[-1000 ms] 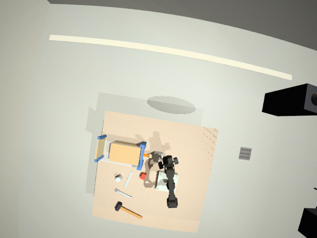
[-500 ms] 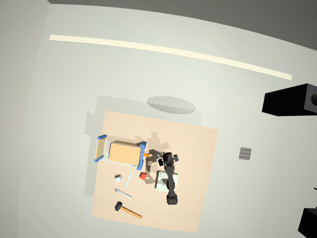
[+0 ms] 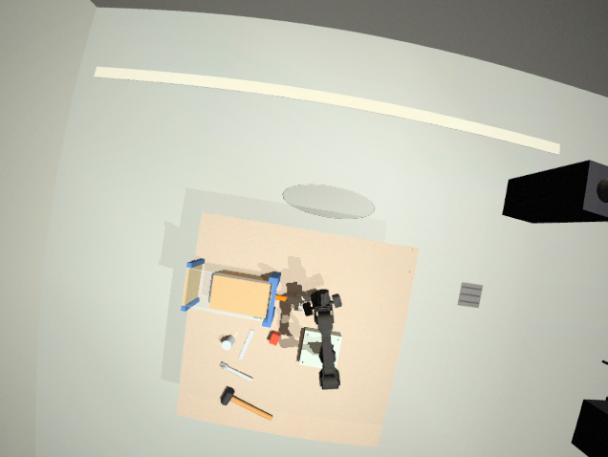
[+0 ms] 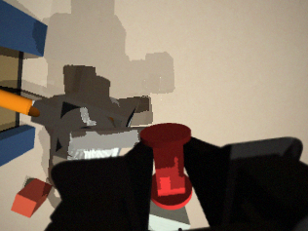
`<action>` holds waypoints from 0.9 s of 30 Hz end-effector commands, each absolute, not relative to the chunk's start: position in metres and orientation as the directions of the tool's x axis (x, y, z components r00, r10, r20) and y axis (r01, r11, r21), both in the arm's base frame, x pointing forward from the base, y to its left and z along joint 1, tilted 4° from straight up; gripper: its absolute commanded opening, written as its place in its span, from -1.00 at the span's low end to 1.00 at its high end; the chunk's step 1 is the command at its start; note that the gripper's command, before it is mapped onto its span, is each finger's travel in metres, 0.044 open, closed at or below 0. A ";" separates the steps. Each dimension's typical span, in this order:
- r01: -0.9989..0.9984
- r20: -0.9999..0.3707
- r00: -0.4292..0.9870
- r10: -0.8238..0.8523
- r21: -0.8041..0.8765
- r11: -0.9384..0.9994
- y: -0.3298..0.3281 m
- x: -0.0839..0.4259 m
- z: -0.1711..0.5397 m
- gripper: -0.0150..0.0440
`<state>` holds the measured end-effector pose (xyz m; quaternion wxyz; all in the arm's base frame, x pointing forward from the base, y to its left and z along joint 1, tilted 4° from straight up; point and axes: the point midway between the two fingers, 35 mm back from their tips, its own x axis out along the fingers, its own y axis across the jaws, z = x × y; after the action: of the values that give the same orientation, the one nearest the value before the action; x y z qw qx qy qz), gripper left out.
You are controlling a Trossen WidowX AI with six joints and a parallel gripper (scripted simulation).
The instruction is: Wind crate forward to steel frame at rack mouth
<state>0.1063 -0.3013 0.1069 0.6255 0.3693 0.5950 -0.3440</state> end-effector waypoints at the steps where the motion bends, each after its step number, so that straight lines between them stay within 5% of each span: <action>1: 0.867 -0.998 0.058 0.014 0.058 0.495 -0.310 0.115 0.098 -0.49; 27: 0.867 -0.998 0.060 0.013 0.059 0.495 -0.330 0.138 0.099 -0.49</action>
<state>0.1245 -0.3265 0.1083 0.6236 0.3671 0.5943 -0.3508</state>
